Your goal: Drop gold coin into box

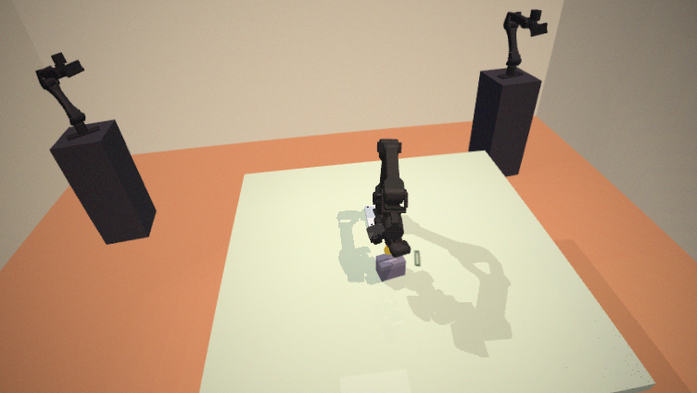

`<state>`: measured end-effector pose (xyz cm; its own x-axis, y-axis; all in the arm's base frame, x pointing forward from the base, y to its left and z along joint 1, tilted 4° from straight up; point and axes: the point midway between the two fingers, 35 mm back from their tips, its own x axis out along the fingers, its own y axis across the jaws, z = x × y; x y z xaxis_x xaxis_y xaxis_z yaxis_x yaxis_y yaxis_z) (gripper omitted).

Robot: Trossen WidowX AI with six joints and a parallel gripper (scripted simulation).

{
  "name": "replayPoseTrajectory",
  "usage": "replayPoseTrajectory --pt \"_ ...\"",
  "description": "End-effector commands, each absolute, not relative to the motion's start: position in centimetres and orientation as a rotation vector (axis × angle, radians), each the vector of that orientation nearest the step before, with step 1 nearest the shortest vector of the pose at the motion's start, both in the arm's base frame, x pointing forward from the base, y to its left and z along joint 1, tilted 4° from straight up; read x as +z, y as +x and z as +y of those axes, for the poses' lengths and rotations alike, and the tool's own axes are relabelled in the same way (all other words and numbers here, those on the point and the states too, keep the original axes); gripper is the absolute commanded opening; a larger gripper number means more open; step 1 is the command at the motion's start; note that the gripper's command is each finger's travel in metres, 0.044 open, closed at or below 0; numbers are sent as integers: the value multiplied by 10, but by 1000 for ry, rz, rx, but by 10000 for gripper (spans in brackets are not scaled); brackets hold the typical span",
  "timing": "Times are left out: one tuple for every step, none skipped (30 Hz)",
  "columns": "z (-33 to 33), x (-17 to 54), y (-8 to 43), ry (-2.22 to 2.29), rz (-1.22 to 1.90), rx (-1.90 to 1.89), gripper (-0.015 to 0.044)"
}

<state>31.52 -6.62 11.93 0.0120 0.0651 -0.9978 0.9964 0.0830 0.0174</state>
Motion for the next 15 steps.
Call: replayPoseTrajectory --pt "-69 118 317 1195 1286 -1100 0" --pt "-69 118 318 1195 1287 -1100 0" --pt "-69 119 317 1196 1286 -1101 4" --pt "-68 119 317 1197 1286 -1102 0" --pt "-68 119 316 1198 1285 -1103 0" --pt "-67 119 316 1199 1285 -1104 0" --pt "-67 119 316 1199 1285 -1104 0" --pt "-67 119 316 1199 1285 -1104 0" --pt "-67 119 316 1199 1285 -1104 0" --pt "-67 119 316 1199 1285 -1104 0" --pt "-67 119 316 1199 1285 -1104 0" --pt "-67 119 316 1199 1285 -1104 0" --pt "-67 119 316 1200 1284 -1104 0" --pt "-67 118 316 1200 1284 -1104 0" --pt "-67 117 316 1200 1284 -1104 0"
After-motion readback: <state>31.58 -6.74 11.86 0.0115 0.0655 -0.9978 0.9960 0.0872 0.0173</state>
